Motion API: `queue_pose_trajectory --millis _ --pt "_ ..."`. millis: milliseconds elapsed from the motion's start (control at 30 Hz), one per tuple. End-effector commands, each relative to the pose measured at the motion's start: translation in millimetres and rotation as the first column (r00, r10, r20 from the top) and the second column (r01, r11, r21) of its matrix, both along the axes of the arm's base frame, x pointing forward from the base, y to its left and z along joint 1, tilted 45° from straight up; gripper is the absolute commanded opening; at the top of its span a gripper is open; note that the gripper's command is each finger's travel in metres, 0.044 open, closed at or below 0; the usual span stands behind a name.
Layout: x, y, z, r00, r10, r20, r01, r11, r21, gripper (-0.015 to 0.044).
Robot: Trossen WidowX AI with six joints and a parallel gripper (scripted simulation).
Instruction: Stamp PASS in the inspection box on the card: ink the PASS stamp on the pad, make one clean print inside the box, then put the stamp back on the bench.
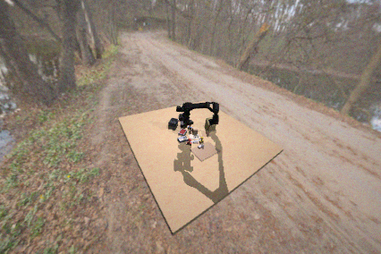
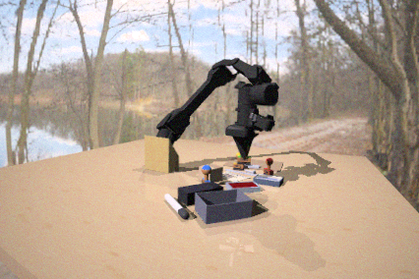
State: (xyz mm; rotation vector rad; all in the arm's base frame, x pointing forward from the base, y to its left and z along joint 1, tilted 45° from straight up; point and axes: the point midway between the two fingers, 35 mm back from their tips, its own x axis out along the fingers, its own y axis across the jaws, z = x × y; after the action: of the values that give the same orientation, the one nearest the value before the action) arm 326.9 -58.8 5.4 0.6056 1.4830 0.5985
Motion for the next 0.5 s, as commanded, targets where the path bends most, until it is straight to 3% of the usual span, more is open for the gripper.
queue_pose_trajectory --millis 0,467 --pt "-9 11 12 0.999 -0.031 -0.035 0.031 0.999 0.004 0.0" --pt "-46 49 47 0.977 -0.15 -0.155 0.151 0.989 -0.004 0.0"
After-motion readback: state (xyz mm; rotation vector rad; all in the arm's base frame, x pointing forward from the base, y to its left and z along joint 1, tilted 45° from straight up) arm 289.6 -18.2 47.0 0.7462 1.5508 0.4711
